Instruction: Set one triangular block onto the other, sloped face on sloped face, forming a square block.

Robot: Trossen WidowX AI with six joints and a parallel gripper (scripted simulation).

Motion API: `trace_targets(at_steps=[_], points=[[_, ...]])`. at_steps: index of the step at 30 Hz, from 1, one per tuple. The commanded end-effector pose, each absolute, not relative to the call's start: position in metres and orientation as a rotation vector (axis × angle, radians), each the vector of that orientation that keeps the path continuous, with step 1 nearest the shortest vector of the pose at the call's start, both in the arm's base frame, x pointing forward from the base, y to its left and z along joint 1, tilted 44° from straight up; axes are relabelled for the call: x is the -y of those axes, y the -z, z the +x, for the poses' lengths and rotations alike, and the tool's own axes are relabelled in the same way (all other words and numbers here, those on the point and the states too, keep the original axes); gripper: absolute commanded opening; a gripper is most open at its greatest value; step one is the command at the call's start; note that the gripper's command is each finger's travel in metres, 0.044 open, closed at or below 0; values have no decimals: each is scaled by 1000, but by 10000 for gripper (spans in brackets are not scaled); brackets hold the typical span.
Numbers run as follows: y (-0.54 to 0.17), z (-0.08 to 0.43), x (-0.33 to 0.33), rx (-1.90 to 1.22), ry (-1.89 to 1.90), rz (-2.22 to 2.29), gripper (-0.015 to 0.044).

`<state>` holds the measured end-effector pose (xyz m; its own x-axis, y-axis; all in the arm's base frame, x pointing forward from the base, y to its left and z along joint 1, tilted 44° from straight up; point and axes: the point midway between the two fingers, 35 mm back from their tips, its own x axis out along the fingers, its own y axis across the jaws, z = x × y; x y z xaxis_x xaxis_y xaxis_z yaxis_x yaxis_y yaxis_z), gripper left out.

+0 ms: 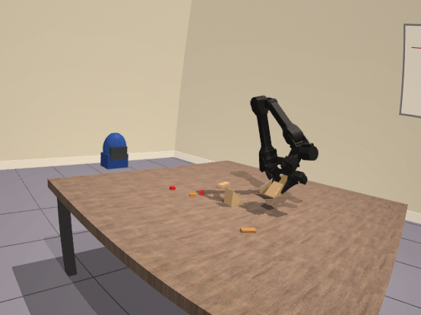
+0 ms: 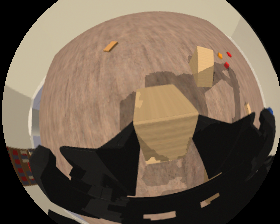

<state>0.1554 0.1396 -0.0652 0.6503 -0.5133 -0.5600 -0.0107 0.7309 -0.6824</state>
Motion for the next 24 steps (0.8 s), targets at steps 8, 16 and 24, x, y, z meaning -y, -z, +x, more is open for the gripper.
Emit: trace_targets(at_steps=[8,16,24], points=[[38,150,-161,-822,312,-692,0],[41,152,-159,-891,233,-902,0],[41,153,-159,-976,123,-1146,0]])
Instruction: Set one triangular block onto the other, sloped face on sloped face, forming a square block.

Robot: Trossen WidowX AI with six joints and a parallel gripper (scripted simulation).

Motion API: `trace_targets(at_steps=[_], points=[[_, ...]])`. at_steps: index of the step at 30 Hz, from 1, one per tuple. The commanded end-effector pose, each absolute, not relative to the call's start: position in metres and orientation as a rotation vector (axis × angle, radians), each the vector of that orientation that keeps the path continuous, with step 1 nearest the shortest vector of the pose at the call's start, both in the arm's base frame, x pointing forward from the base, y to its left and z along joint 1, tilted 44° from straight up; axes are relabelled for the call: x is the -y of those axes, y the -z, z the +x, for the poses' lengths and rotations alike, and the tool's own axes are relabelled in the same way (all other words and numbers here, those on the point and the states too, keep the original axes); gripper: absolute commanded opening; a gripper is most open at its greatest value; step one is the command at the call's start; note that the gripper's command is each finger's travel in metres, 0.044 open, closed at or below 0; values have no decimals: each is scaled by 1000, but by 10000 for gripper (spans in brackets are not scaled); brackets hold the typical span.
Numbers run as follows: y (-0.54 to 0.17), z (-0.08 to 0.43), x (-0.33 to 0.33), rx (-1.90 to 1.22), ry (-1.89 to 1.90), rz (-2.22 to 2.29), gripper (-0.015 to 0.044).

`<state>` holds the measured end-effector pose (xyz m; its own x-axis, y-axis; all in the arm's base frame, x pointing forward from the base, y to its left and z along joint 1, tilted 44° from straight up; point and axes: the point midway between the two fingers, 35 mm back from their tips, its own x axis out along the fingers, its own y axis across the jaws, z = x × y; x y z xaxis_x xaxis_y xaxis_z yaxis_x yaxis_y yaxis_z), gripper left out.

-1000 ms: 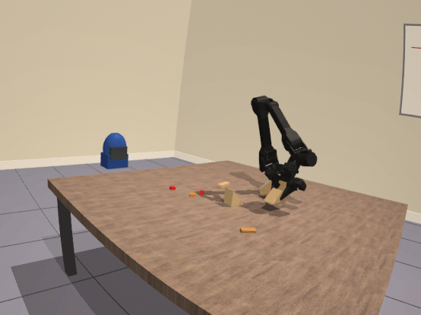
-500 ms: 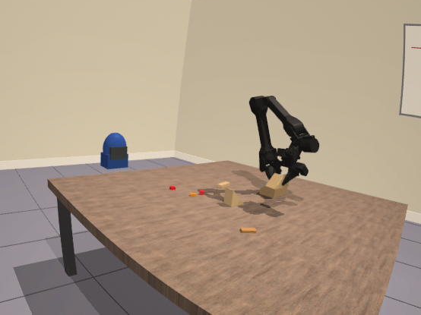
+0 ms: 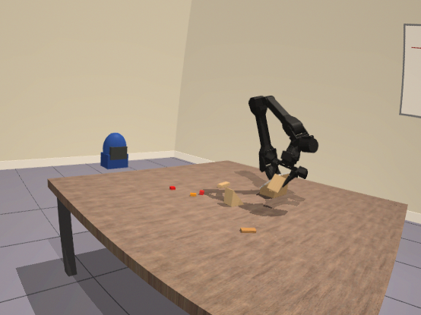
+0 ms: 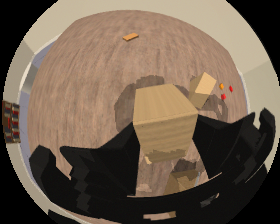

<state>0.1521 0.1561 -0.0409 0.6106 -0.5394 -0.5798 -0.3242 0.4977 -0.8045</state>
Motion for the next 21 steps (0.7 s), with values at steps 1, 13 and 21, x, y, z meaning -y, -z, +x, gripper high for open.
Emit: trace_targets(at_steps=[1,13,21], points=[[41,153,-159,-986,108,-1176,0],[41,155,-159,-1099,-96,-1533,0],[41,156,-159,-1163,-259,-1758,0]])
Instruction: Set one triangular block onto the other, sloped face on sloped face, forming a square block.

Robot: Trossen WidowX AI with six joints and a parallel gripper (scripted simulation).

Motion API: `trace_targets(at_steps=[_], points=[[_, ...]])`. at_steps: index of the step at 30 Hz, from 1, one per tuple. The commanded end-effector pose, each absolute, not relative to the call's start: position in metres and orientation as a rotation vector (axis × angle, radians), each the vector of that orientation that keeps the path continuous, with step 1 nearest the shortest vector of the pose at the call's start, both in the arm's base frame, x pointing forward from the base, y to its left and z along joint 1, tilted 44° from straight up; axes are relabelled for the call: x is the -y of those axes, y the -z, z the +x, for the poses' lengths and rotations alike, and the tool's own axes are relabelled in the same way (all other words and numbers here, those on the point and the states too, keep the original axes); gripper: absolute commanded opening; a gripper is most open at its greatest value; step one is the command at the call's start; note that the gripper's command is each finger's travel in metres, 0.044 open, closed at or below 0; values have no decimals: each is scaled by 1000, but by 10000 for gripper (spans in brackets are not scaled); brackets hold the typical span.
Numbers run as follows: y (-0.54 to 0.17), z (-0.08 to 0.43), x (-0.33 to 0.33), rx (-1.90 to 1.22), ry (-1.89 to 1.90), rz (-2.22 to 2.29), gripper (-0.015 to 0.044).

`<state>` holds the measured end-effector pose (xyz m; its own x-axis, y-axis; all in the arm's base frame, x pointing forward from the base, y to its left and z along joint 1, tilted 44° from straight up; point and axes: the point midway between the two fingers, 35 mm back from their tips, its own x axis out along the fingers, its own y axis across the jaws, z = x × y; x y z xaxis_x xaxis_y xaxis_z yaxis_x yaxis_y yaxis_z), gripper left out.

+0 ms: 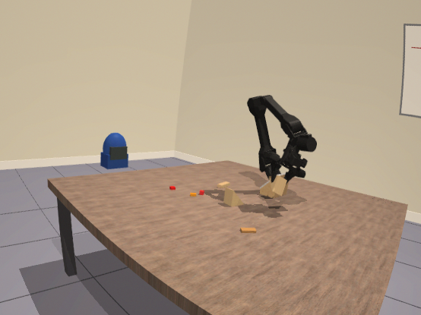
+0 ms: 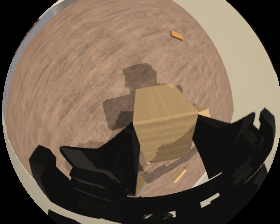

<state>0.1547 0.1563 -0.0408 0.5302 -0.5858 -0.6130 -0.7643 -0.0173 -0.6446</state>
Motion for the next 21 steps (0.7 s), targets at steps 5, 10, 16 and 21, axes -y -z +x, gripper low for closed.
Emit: trace_targets(at_steps=[5,10,16,21], points=[[41,156,-159,-1196,-373,-1894,0],[40,157,-159,-1223,-497,-2026,0],[40,157,-160,-1247,-659,-2176,0],[40,158,-160,-1256,-804,-2296,0]])
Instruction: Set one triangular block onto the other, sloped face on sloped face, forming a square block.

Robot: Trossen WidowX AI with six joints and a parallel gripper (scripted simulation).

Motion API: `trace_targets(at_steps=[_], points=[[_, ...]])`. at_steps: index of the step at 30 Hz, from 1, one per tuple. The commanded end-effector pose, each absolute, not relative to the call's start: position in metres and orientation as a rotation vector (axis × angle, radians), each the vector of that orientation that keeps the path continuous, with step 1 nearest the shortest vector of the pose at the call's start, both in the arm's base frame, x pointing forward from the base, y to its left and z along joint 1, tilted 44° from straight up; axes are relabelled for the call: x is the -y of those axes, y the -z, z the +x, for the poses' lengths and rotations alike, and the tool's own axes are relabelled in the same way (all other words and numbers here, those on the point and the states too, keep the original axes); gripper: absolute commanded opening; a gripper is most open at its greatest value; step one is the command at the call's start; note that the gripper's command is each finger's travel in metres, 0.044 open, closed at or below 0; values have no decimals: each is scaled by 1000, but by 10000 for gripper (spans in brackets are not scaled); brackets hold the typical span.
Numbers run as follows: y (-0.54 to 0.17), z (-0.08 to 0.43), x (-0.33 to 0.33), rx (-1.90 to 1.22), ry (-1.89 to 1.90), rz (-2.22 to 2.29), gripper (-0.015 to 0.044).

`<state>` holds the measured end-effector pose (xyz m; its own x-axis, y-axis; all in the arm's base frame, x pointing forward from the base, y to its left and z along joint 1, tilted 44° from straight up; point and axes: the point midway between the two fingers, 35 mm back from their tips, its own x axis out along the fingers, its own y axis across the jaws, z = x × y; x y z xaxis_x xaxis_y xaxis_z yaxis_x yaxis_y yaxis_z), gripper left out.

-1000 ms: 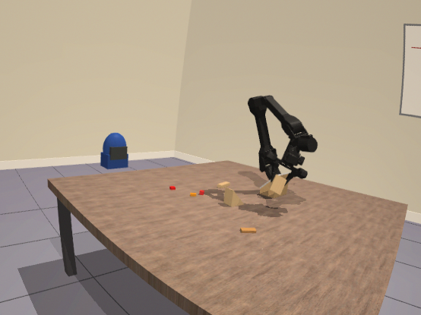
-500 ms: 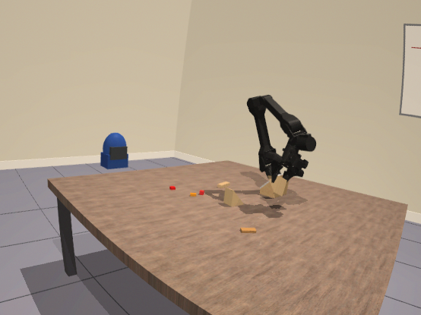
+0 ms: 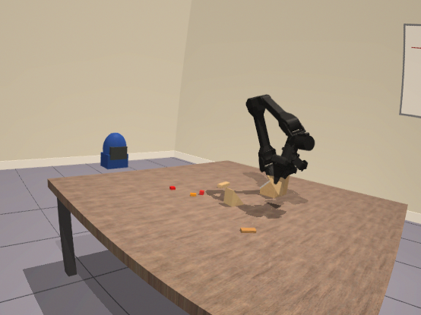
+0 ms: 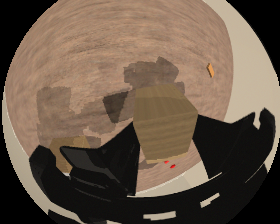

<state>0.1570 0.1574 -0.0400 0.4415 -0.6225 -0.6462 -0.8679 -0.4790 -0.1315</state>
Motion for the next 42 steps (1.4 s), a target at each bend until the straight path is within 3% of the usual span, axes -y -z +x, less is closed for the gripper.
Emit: trace_targets(at_steps=[1,19,35,42], points=[[40,158,-160,-1256,-835,-2319,0],[38,160,-161,-1179,-1453,-2683,0],[36,162,-162,-926,-2103,-2880,0],[29,165,-161,-910,-2133,-2885,0]])
